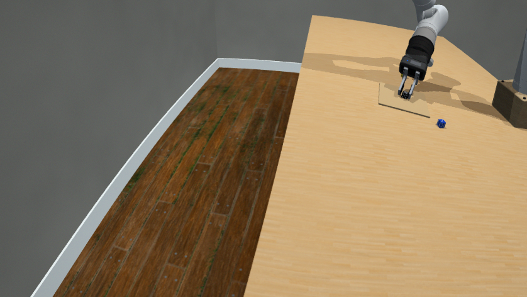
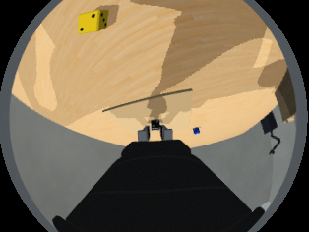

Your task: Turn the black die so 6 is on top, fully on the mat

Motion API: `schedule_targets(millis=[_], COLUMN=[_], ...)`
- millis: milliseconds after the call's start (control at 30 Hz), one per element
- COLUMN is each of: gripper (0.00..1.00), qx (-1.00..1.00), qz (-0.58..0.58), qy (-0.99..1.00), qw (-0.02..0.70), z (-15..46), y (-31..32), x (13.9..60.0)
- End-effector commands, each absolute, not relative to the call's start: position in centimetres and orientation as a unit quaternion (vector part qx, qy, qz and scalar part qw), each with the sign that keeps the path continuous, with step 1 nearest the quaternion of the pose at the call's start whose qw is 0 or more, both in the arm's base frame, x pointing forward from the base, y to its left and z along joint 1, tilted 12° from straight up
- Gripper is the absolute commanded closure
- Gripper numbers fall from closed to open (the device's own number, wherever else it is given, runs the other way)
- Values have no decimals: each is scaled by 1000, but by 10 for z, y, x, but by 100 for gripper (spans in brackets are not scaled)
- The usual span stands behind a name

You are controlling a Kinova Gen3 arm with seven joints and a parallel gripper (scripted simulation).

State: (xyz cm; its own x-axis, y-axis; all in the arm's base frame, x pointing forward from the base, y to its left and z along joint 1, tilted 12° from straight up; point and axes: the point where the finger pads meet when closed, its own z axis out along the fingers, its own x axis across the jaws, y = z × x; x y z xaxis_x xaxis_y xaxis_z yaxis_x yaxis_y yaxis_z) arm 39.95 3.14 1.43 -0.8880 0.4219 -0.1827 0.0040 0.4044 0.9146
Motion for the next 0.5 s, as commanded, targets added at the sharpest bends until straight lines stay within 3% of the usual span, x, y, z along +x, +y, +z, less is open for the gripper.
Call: schedule_targets(millis=[0,67,100,467], gripper=[42,42,36,36], qx=[131,131,131,131], qz=[530,530,530,530], qy=[814,814,814,814], qw=[198,198,198,198], z=[15,15,15,15], y=[31,31,31,31], x=[400,400,400,400])
